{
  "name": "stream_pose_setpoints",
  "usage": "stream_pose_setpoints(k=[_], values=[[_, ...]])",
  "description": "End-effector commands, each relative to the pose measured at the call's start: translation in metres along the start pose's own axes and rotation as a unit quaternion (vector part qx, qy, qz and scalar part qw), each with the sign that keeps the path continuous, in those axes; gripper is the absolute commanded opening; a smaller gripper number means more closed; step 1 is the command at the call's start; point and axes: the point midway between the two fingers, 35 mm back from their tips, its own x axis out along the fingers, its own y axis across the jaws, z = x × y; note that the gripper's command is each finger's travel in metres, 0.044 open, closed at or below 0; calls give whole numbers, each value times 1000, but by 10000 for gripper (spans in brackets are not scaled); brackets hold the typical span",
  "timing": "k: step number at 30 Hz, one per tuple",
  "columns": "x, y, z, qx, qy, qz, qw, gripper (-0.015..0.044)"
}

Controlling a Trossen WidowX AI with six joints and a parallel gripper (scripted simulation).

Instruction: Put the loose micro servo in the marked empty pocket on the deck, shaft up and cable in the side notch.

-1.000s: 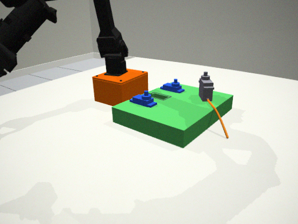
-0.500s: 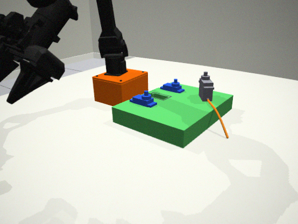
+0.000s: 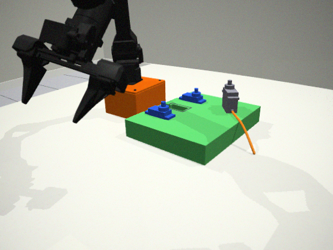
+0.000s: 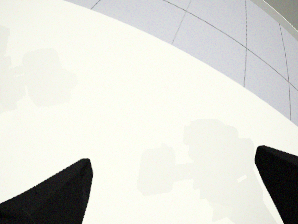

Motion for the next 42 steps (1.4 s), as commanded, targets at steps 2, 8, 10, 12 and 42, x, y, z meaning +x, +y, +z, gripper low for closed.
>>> stream_pose_setpoints(k=[2, 8, 10, 12, 42], values=[[-10, 29, -5, -91, 6, 30, 995, 440], [-22, 58, -13, -187, 10, 62, 980, 440], [-26, 68, -16, -213, 10, 72, 974, 440], [-30, 77, -19, -244, 10, 81, 966, 440], [-112, 194, -90, -657, -30, 213, 722, 440]])
